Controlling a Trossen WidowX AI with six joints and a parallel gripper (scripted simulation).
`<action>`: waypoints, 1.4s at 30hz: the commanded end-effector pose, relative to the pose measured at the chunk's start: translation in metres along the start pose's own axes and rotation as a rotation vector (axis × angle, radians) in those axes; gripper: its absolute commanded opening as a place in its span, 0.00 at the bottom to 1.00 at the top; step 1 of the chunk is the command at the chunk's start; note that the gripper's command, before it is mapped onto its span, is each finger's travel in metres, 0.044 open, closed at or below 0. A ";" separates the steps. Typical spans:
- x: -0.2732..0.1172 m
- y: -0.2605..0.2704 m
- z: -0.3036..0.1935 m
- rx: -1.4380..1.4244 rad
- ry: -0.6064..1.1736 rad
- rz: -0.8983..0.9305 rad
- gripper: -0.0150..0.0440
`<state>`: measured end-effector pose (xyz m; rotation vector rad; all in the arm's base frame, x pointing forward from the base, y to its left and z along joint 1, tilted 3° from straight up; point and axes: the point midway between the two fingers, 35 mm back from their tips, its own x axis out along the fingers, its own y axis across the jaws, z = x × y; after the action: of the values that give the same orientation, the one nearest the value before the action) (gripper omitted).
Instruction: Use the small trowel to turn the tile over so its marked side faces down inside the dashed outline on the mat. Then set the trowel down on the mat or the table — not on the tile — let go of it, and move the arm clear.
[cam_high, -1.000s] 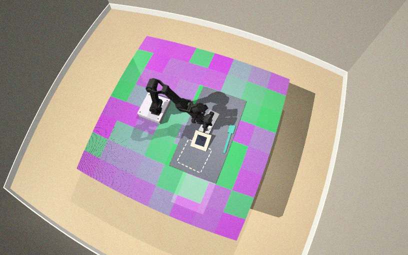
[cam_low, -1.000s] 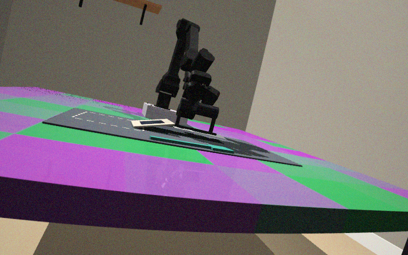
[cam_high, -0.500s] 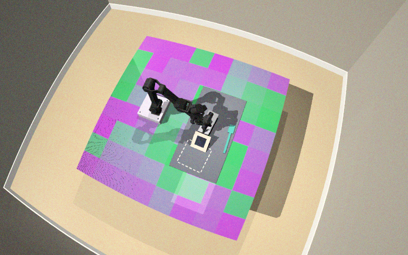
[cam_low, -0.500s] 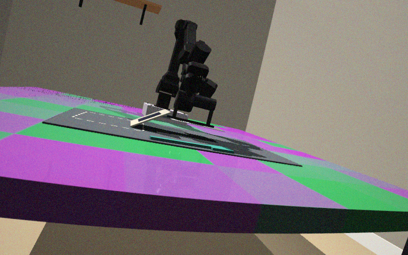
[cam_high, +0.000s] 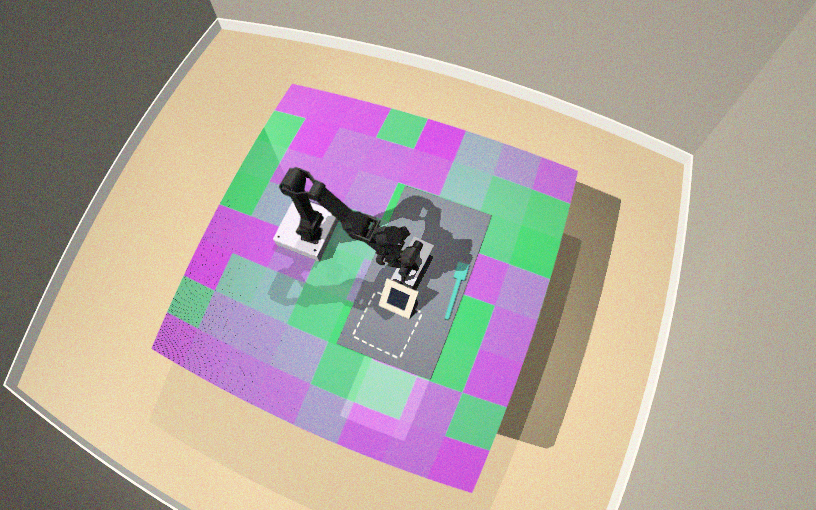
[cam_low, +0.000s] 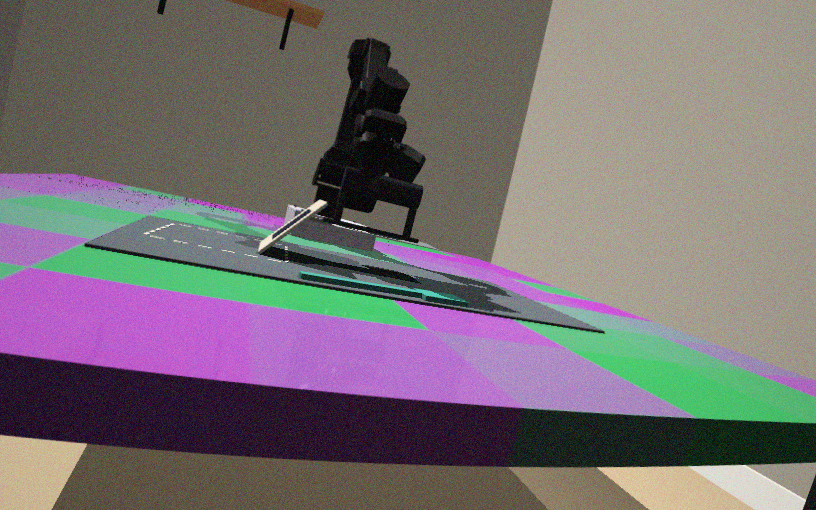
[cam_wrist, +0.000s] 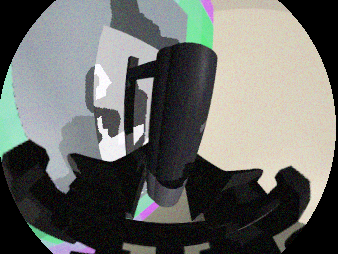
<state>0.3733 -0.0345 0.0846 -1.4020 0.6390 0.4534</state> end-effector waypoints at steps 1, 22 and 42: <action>-0.005 -0.013 -0.008 0.001 0.004 -0.031 0.25; -0.007 -0.015 -0.046 -0.002 0.006 -0.031 0.25; -0.009 -0.020 -0.040 -0.002 0.006 -0.029 0.25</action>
<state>0.3675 -0.0856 0.0898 -1.4048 0.6446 0.4457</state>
